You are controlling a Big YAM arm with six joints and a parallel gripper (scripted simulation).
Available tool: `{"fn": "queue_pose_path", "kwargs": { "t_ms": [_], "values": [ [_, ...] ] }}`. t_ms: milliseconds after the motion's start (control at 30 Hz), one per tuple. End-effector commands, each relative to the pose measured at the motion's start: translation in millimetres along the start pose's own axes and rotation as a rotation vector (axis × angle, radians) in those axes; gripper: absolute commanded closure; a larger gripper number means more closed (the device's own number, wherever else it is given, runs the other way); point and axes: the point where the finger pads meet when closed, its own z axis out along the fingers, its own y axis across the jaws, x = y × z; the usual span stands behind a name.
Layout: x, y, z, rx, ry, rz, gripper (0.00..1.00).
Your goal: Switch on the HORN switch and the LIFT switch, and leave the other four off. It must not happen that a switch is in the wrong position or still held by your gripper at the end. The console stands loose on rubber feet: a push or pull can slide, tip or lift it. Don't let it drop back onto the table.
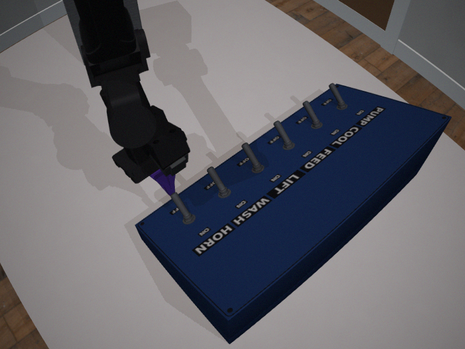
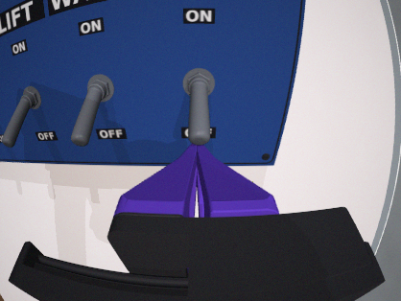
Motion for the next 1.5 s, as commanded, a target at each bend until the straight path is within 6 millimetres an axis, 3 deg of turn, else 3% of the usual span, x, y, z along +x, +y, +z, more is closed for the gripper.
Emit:
{"fn": "queue_pose_path", "kwargs": {
  "t_ms": [0,1467],
  "values": [
    [-32.6,0.8,0.0,0.0,-0.062,-0.001,1.0],
    [-38.3,0.4,-0.4,0.002,-0.07,-0.002,1.0]
  ]
}}
